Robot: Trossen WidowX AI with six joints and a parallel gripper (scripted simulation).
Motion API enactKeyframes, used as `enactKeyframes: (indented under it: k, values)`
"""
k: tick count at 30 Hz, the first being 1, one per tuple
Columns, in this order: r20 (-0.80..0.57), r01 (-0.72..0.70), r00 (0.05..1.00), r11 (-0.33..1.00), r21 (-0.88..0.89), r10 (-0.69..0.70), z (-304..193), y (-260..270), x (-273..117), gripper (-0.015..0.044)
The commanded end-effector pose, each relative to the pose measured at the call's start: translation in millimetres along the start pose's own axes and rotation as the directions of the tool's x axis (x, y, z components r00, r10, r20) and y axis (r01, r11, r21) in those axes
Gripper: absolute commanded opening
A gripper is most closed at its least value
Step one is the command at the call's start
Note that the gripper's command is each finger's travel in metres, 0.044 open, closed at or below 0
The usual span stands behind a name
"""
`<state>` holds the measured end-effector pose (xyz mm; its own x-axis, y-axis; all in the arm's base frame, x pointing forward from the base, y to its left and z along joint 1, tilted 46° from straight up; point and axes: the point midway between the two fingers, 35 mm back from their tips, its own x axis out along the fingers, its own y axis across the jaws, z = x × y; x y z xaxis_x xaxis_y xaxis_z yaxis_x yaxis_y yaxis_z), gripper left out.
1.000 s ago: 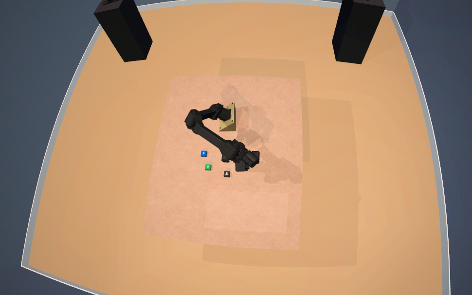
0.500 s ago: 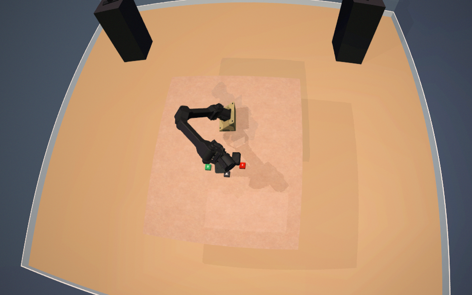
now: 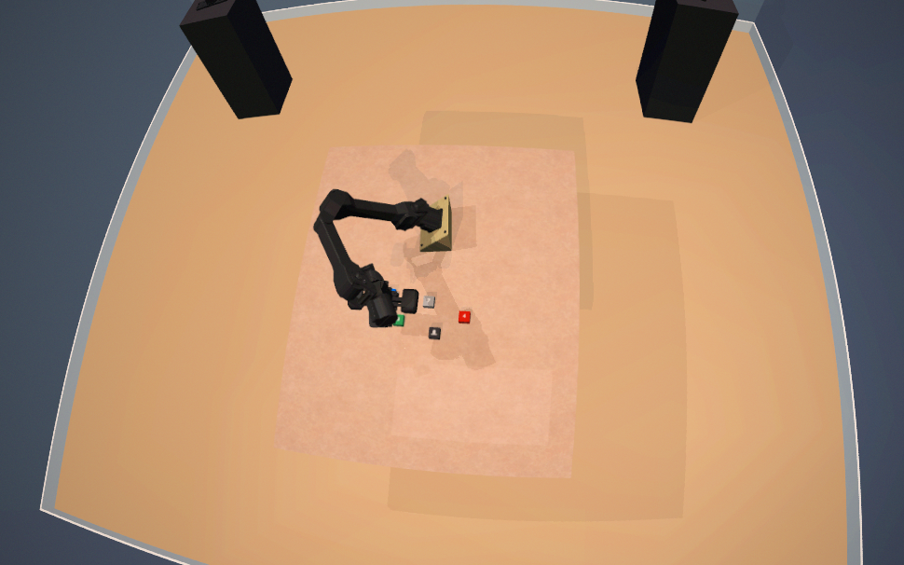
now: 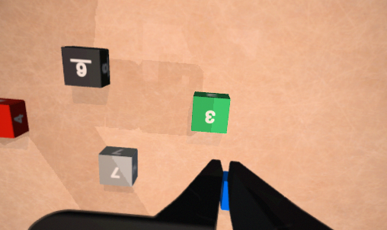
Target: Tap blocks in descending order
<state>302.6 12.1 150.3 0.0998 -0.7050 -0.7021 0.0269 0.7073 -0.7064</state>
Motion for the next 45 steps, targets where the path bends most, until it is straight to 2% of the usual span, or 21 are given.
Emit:
enactKeyframes:
  k: [1, 5, 28, 34, 38, 41, 43, 45]
  values:
    - [-0.01, 0.006, 1.0, 1.0, -0.005, -0.006, -0.2, -1.5, 31.0, 0.002]
    - [-0.009, 0.012, 1.0, 1.0, -0.004, -0.012, -3.2, -3.8, 75.9, 0.002]
    - [-0.009, 0.014, 1.0, 1.0, -0.003, -0.014, -3.8, -4.6, 106.9, 0.002]
    - [-0.009, 0.014, 1.0, 1.0, -0.003, -0.014, -3.8, -4.7, 107.9, 0.002]
    - [-0.009, 0.012, 1.0, 1.0, -0.003, -0.012, -3.2, -3.9, 80.1, 0.002]
    - [-0.009, 0.013, 1.0, 1.0, -0.004, -0.013, -3.5, -4.0, 77.9, 0.002]
    - [-0.006, 0.002, 1.0, 1.0, -0.005, -0.002, 0.4, 8.1, 74.0, 0.0072]
    - [0.0, -0.025, 1.0, 1.0, -0.01, 0.025, 8.4, 42.8, 62.8, 0.0125]
